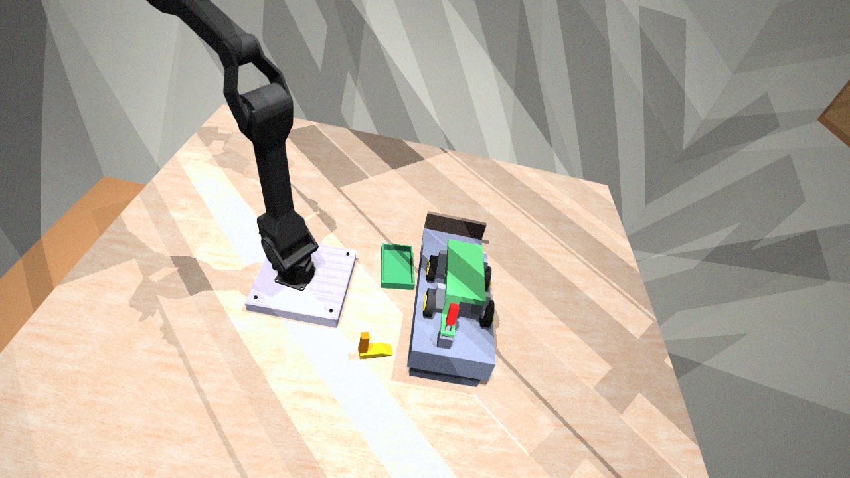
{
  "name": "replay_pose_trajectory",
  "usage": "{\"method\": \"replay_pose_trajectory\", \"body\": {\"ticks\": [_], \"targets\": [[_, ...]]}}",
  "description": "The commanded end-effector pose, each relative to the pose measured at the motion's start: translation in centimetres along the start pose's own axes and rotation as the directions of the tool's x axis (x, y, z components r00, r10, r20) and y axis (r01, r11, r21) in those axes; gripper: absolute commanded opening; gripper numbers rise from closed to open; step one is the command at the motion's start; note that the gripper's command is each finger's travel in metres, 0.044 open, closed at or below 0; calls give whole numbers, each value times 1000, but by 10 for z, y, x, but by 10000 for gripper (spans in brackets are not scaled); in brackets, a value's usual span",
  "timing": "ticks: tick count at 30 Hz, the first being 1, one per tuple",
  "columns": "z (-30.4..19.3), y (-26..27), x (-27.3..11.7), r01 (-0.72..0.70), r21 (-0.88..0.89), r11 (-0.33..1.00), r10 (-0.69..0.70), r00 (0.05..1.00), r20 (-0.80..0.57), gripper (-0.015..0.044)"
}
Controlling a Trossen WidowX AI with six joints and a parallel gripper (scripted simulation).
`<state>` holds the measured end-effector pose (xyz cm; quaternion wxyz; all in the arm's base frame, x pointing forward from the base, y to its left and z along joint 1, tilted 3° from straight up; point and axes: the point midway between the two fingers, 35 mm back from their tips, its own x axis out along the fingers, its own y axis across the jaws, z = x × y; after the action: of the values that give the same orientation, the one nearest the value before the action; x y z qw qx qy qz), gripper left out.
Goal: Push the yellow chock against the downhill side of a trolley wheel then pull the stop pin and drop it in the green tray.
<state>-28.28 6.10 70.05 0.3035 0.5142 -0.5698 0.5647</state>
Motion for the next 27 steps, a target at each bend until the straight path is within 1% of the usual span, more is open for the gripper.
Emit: {"method": "replay_pose_trajectory", "body": {"ticks": [1,8,16,21,27], "targets": [[-1,0,0,-3,-4,1000,3,1000,-3,374],[-54,-3,-22,-121,-156,980,100,985,-137,190],[-122,-18,-60,-297,-305,905,187,921,-343,190],[-161,-35,-89,-411,-366,835,211,854,-476,190],[-200,-62,-126,-534,-403,744,209,758,-618,190]]}}
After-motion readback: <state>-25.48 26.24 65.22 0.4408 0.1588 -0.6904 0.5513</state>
